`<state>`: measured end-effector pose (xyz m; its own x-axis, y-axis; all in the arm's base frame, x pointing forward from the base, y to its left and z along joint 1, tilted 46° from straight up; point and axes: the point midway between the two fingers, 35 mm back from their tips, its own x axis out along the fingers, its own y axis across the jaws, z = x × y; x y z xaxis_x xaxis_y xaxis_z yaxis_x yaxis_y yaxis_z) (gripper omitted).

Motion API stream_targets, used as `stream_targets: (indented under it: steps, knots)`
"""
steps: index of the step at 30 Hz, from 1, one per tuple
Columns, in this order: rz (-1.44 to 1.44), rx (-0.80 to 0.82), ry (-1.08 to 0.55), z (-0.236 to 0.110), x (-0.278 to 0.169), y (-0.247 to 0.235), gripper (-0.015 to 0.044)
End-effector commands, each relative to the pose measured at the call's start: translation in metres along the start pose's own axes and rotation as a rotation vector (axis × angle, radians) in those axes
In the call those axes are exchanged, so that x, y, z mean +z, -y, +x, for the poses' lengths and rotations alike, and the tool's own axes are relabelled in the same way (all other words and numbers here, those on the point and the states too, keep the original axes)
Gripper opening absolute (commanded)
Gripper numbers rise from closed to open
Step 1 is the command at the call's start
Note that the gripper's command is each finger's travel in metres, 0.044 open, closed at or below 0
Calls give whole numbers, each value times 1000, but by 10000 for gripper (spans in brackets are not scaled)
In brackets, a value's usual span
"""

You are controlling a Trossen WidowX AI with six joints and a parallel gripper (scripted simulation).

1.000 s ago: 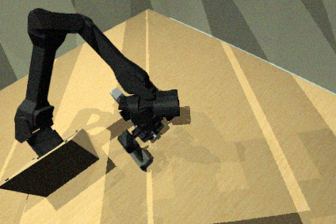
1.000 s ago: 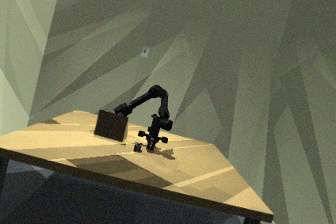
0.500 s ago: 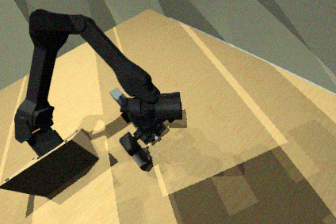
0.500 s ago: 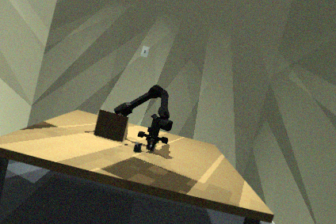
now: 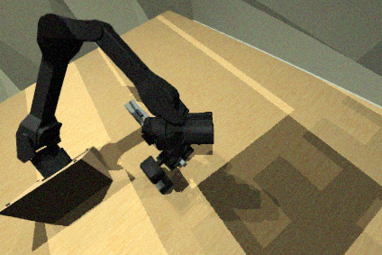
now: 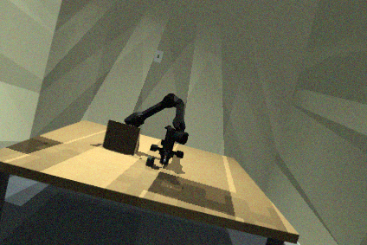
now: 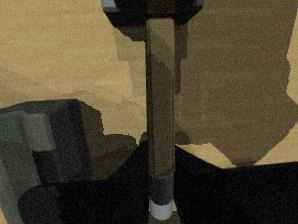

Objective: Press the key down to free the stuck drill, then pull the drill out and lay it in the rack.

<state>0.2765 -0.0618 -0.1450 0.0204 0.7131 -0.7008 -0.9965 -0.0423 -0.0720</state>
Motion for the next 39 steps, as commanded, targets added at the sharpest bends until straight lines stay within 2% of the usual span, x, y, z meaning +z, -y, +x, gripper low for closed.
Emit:
stream_targets:
  steps: [1,23,39]
  knots:
    - [0,2,-4,0,-8,0,0]
    - [-1,2,-6,0,-41,0,0]
    - [-1,2,-6,-7,-37,-1,0]
